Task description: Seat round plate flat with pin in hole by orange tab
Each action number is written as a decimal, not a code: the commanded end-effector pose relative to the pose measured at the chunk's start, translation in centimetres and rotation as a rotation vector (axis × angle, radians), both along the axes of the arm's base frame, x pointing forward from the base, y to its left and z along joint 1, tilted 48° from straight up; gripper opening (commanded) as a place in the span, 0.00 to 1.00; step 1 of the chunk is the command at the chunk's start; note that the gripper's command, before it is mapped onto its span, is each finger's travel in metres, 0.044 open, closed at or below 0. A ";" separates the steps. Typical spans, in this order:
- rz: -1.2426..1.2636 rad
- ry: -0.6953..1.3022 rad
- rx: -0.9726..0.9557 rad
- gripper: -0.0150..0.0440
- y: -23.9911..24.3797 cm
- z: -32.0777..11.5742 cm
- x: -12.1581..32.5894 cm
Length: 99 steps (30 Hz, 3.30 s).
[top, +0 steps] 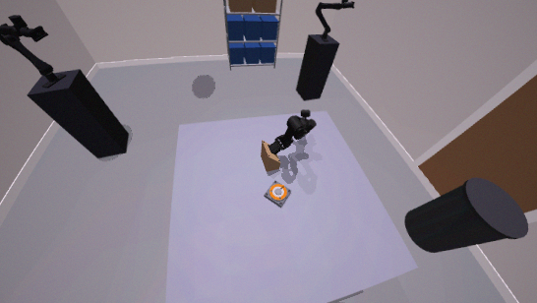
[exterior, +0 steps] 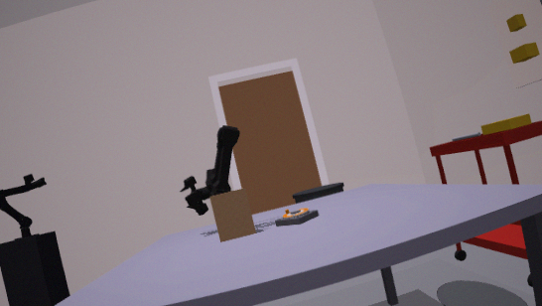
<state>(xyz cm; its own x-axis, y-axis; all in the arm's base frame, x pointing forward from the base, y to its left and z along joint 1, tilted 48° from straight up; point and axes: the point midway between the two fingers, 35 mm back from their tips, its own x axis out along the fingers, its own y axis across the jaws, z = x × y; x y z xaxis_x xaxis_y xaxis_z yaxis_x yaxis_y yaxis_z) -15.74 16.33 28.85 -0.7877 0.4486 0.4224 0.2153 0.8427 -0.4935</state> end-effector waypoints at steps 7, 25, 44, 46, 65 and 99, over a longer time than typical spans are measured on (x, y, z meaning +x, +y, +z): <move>-0.218 0.046 -0.219 0.62 6.0 0.2 4.6; -0.771 0.542 -0.736 0.25 12.3 -0.1 24.5; -1.133 1.620 -1.151 0.25 1.4 -10.5 44.4; -1.126 1.835 -1.206 0.25 -1.0 -13.2 45.6; 0.052 3.749 -0.890 0.25 -17.9 -28.0 39.4; 0.499 3.931 -0.695 0.25 -15.2 -31.4 38.2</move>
